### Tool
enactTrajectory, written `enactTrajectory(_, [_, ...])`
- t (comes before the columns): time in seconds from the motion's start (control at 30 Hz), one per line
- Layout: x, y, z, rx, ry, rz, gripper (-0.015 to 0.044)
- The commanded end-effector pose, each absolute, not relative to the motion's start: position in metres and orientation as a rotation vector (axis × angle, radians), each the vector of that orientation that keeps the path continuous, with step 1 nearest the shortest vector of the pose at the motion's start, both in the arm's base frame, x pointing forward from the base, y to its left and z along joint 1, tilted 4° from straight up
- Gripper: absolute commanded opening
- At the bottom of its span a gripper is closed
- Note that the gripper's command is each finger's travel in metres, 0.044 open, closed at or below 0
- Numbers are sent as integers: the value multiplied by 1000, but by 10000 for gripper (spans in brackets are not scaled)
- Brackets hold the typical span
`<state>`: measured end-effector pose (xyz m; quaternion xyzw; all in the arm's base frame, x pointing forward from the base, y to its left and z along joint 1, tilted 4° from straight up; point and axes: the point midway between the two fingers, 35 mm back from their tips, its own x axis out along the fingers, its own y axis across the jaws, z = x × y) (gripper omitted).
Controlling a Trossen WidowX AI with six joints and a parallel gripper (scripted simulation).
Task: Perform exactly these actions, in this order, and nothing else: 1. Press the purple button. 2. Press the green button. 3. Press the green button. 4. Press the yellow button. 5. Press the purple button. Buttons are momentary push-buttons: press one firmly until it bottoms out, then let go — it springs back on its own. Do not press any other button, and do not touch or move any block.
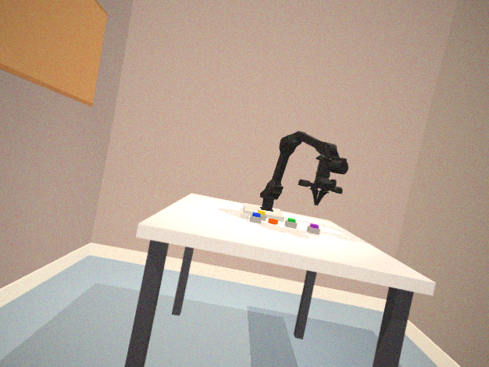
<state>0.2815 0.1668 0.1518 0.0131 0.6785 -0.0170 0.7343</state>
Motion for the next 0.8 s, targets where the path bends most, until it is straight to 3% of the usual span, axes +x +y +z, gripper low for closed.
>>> enactTrajectory(0.0, [286, 177, 154, 45, 1478, -50, 20])
enactTrajectory(0.27, [291, 177, 94, 44, 1478, -50, 20])
enactTrajectory(0.77, [293, 177, 78, 44, 1478, -50, 20])
